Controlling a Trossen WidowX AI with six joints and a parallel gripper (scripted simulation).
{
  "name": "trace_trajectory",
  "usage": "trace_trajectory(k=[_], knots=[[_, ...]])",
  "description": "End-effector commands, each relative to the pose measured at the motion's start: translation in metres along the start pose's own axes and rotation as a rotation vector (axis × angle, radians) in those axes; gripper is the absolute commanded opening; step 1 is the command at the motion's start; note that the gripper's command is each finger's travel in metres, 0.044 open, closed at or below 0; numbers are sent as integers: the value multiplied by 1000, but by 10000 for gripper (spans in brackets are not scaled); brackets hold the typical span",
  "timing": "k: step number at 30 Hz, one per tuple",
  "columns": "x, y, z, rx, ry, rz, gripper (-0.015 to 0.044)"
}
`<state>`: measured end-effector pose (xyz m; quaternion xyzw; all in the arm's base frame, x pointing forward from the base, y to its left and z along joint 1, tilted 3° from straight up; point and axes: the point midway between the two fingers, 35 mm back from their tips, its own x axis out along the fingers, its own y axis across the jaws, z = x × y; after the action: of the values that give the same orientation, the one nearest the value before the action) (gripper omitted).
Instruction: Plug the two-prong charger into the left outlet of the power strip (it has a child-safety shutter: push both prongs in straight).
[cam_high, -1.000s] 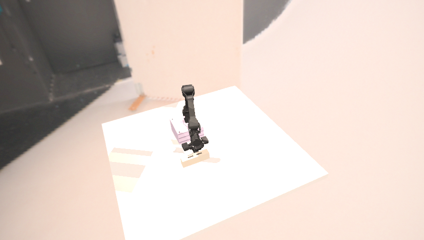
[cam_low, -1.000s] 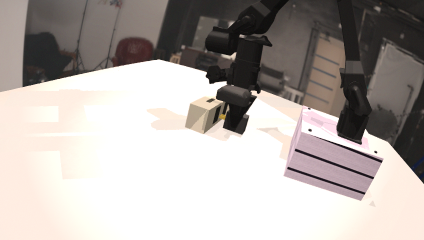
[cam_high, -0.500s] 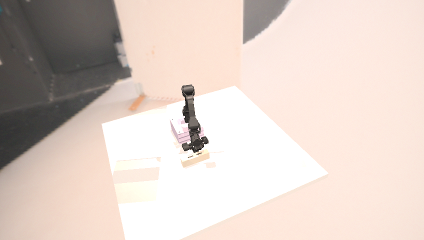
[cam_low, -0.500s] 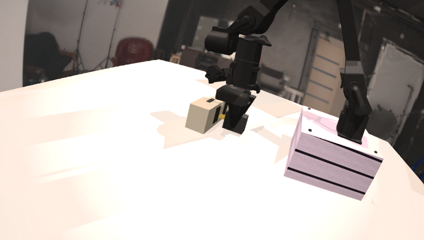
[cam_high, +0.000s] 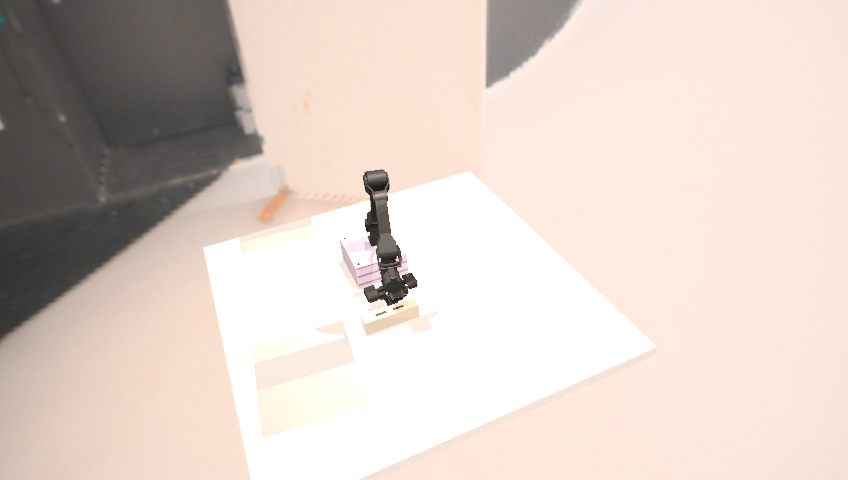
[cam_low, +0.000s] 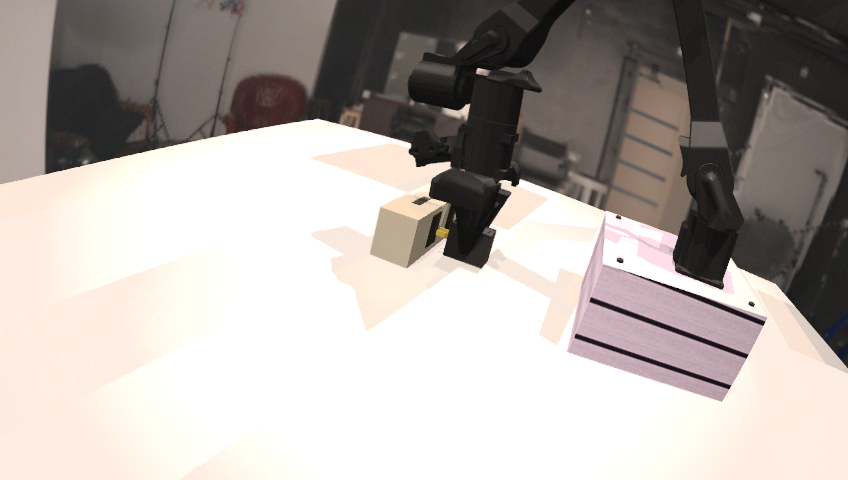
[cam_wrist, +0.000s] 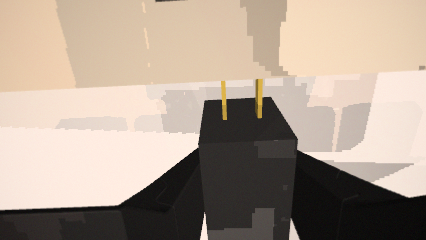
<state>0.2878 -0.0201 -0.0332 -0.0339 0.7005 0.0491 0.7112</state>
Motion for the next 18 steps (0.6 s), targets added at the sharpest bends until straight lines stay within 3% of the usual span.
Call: trace_trajectory(k=[1,18], knots=[[-1,1,2,5,-3,6,0],[-1,1,3,5,-3,6,0]])
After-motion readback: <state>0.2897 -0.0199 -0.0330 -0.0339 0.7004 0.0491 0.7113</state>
